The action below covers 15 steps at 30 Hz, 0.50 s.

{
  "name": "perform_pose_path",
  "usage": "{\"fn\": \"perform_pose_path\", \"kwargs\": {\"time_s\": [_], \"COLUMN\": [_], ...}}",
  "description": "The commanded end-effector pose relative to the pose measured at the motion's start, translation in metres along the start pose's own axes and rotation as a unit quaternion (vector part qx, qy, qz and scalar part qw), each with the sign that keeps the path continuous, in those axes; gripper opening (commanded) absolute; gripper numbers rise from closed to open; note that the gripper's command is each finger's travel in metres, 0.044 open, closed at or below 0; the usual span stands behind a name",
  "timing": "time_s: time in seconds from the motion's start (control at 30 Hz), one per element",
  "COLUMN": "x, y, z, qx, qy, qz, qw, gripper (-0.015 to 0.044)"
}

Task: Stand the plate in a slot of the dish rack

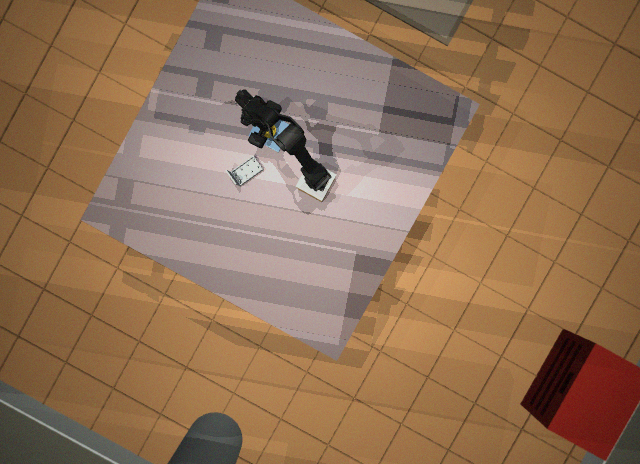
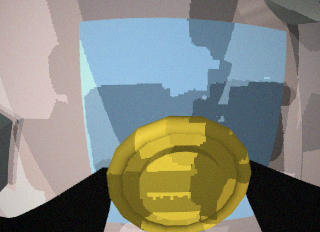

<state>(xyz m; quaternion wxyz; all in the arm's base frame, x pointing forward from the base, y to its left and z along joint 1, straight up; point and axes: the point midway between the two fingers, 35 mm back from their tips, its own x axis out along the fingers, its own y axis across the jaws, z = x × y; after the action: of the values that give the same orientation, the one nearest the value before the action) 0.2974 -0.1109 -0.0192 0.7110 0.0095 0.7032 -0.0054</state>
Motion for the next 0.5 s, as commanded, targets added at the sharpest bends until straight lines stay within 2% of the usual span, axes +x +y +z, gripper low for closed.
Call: {"fn": "perform_pose_path", "kwargs": {"time_s": [0.0,0.47], "x": [-0.028,-0.107], "y": [-0.003,-0.003], "z": [0.007,0.009], "qx": [0.001,0.0], "qy": [-0.008,-0.009], "qz": [-0.004,-0.004], "qw": [1.0,1.0], "gripper": [0.0,0.0]}}
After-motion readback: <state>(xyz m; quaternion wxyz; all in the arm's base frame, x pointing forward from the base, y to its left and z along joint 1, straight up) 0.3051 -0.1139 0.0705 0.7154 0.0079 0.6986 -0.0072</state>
